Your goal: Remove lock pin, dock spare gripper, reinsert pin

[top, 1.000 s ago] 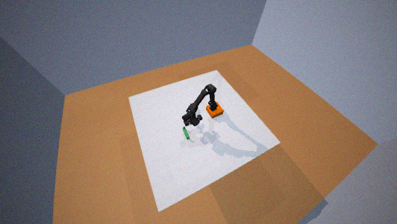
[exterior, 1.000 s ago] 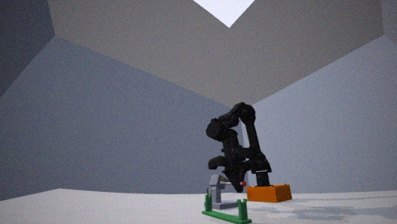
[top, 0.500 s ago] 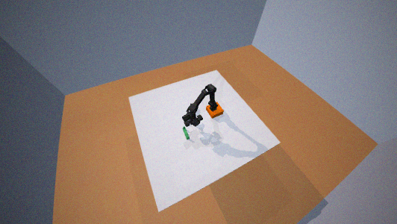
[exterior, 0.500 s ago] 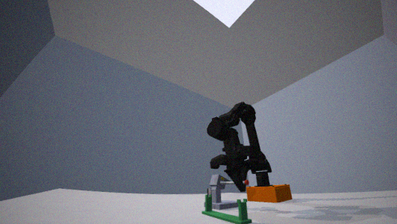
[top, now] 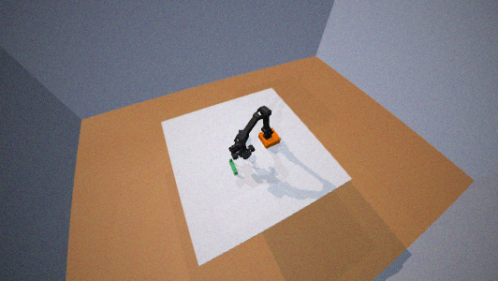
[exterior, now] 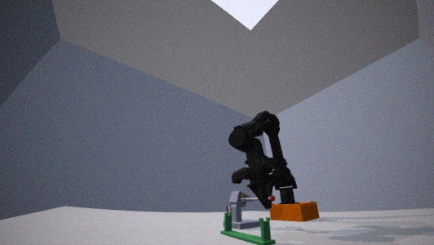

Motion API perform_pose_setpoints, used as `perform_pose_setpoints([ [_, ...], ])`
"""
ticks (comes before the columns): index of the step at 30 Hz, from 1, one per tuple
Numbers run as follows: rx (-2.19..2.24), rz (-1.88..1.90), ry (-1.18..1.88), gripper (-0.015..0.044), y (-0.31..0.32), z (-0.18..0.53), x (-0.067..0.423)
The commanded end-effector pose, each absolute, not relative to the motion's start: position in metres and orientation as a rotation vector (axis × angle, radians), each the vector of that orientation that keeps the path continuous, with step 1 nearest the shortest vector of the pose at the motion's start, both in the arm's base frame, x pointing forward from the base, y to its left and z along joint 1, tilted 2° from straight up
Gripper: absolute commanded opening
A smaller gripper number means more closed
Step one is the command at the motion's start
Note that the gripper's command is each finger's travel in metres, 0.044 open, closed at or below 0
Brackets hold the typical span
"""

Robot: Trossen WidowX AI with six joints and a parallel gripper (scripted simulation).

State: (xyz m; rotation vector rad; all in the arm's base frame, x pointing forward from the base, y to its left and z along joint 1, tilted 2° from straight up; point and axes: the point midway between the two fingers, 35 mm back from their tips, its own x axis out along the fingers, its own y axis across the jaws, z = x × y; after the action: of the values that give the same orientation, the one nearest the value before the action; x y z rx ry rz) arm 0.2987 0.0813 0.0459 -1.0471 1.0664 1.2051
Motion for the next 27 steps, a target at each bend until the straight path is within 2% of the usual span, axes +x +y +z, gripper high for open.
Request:
perform_pose_setpoints([
  [1,-1.043,1.202,1.066,0.0,0.085,0.047,0.3],
  [27,-1.038,1.206,1.078,0.0,0.105,0.048,0.302],
])
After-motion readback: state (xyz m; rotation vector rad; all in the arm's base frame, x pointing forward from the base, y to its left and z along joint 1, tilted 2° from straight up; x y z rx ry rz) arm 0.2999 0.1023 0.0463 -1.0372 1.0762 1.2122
